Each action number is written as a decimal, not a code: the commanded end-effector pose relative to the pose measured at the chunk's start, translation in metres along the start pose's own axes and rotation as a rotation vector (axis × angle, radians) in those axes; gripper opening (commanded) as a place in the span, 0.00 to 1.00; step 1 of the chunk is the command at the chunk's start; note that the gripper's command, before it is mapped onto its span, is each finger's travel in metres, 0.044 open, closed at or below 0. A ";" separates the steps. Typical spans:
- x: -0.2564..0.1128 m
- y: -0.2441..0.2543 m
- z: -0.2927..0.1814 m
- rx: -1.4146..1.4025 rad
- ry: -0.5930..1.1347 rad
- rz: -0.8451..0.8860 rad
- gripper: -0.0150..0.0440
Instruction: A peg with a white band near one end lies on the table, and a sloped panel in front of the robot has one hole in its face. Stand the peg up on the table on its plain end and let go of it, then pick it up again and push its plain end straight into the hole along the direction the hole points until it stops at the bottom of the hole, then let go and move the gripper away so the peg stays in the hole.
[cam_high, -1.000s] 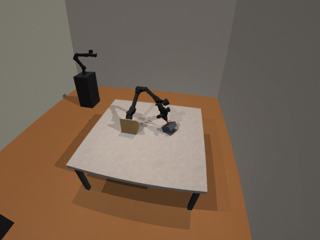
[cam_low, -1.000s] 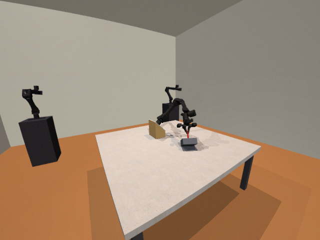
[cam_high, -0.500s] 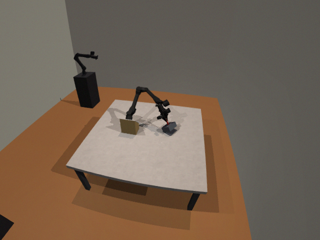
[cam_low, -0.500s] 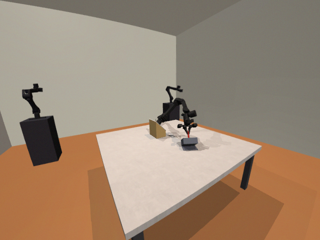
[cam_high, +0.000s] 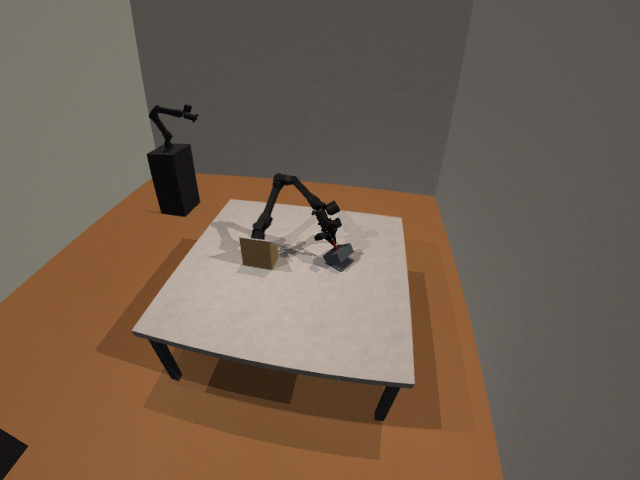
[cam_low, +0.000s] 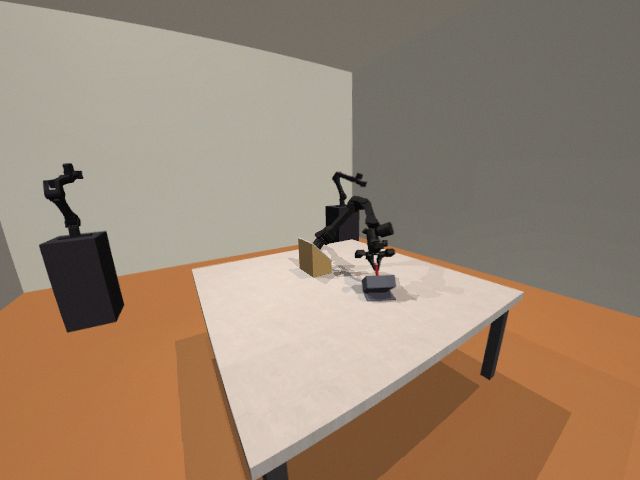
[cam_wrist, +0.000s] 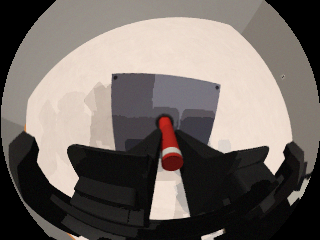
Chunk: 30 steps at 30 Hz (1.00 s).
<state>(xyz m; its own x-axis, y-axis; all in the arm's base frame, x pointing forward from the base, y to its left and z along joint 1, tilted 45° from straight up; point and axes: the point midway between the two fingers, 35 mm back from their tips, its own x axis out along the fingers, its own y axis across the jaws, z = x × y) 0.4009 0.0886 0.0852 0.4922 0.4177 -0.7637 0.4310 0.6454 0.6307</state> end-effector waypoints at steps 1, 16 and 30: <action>0.004 -0.001 0.000 0.004 0.000 -0.003 0.25; 0.014 0.000 0.000 0.004 0.000 -0.003 0.25; 0.015 0.000 0.000 0.000 0.002 -0.001 0.25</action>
<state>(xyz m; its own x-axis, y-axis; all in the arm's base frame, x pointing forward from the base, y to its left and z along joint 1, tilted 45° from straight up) 0.4079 0.0951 0.0736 0.4901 0.4181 -0.7649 0.4321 0.6455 0.6297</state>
